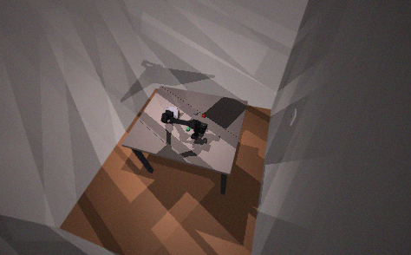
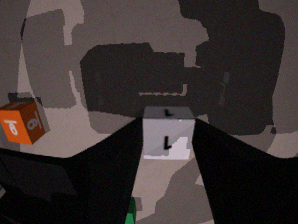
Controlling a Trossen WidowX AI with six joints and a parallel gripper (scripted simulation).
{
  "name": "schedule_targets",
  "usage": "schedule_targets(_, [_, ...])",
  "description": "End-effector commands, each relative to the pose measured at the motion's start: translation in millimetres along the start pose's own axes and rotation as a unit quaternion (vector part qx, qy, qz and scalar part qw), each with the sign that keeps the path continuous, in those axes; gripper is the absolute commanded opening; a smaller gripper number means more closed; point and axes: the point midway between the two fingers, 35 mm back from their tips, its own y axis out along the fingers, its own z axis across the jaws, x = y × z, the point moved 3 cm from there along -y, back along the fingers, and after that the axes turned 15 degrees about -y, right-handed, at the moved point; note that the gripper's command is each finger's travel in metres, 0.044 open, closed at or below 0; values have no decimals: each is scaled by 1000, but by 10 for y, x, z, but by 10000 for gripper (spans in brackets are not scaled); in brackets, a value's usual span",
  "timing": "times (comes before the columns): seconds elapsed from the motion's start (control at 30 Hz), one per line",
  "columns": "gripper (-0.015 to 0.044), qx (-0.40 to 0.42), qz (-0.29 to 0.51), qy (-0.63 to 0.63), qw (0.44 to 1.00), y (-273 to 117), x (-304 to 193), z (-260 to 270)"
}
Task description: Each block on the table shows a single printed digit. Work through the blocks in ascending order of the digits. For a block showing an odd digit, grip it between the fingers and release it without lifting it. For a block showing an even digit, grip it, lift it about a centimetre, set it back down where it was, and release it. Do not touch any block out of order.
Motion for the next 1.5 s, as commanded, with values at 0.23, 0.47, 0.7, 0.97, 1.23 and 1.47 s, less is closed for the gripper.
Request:
schedule_targets(0.23, [251, 0, 0, -1, 1000, 4, 2, 1])
schedule_targets(0.47, [400, 0, 0, -1, 1000, 4, 2, 1])
schedule_targets(0.7, [400, 1, 0, -1, 1000, -356, 3, 2])
schedule_targets(0.97, [295, 3, -1, -1, 1000, -692, 34, 4])
schedule_targets(1.23, [120, 2, 0, -1, 1000, -1158, 4, 5])
schedule_targets(1.47, [120, 2, 0, -1, 1000, -1158, 4, 5])
